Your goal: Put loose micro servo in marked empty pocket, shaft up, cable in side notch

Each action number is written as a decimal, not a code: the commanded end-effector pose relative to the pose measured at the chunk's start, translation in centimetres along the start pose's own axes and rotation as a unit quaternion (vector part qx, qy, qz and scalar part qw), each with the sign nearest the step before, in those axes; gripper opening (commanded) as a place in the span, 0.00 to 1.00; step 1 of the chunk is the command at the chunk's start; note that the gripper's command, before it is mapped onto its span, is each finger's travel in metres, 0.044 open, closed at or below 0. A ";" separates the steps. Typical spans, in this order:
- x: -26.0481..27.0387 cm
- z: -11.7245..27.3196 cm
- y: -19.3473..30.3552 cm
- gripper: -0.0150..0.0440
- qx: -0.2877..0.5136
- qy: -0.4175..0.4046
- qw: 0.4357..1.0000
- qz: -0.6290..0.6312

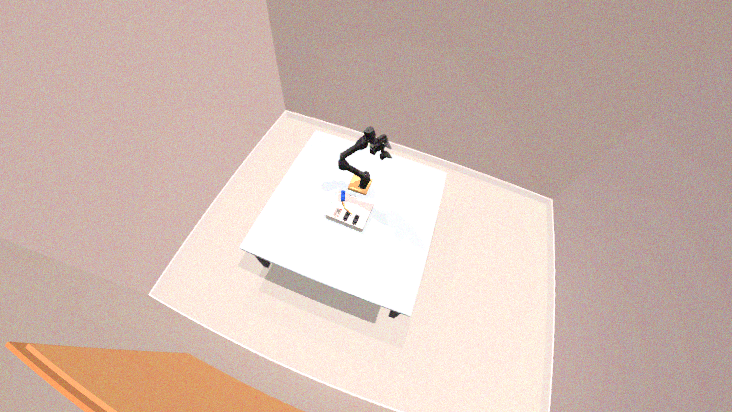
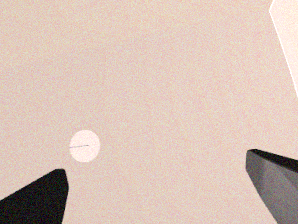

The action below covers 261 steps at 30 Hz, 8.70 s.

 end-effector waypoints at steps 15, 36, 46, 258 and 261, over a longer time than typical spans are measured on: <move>-2.4 -2.3 0.4 1.00 -0.062 0.028 0.982 0.175; -7.0 -7.4 -2.8 1.00 -0.155 0.169 0.862 0.451; -9.1 -9.4 -6.5 1.00 -0.182 0.279 0.771 0.544; -18.3 2.0 -44.0 0.25 0.012 0.770 0.599 0.221; -18.4 2.0 -44.1 0.25 0.012 0.770 0.599 0.221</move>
Point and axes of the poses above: the point midway between the two fingers, 35 mm back from their tips, its own z axis back along the fingers, its own x axis across the jaws, y = z × x, the point moved 9 cm from there along z, back along the fingers, and after that the axes turned 10 degrees about -z, right-handed, at the moved point
